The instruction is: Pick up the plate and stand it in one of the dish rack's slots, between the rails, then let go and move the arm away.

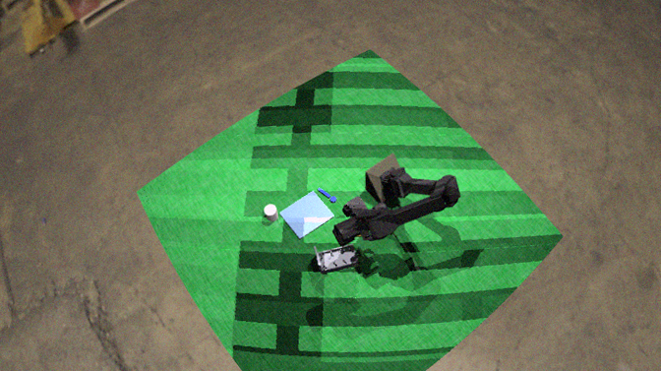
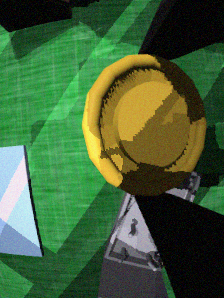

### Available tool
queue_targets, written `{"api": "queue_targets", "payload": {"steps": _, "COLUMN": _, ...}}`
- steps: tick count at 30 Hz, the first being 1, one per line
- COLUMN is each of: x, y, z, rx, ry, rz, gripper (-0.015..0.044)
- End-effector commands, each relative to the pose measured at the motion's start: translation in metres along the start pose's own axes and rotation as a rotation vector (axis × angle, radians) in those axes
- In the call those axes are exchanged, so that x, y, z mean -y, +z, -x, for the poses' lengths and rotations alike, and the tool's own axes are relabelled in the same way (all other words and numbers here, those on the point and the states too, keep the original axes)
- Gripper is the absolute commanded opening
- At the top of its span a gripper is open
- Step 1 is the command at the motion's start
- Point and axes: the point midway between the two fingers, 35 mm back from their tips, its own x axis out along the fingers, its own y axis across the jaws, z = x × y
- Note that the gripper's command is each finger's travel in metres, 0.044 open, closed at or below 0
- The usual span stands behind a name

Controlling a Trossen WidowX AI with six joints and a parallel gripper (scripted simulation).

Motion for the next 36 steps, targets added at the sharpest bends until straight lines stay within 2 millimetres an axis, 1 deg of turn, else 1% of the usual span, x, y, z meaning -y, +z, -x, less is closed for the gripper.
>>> {"api": "queue_targets", "payload": {"steps": 1, "x": -0.001, "y": 0.004, "z": -0.011, "rx": 0.105, "ry": 0.027, "rz": 0.092, "gripper": 0.0}}
{"api": "queue_targets", "payload": {"steps": 9, "x": -0.006, "y": 0.008, "z": -0.027, "rx": 0.273, "ry": 0.091, "rz": 0.24, "gripper": 0.0}}
{"api": "queue_targets", "payload": {"steps": 18, "x": -0.014, "y": 0.008, "z": -0.039, "rx": 0.446, "ry": 0.189, "rz": 0.392, "gripper": 0.0}}
{"api": "queue_targets", "payload": {"steps": 27, "x": -0.022, "y": 0.002, "z": -0.045, "rx": 0.6, "ry": 0.313, "rz": 0.524, "gripper": 0.0}}
{"api": "queue_targets", "payload": {"steps": 36, "x": -0.027, "y": -0.008, "z": -0.046, "rx": 0.732, "ry": 0.46, "rz": 0.63, "gripper": 0.0}}
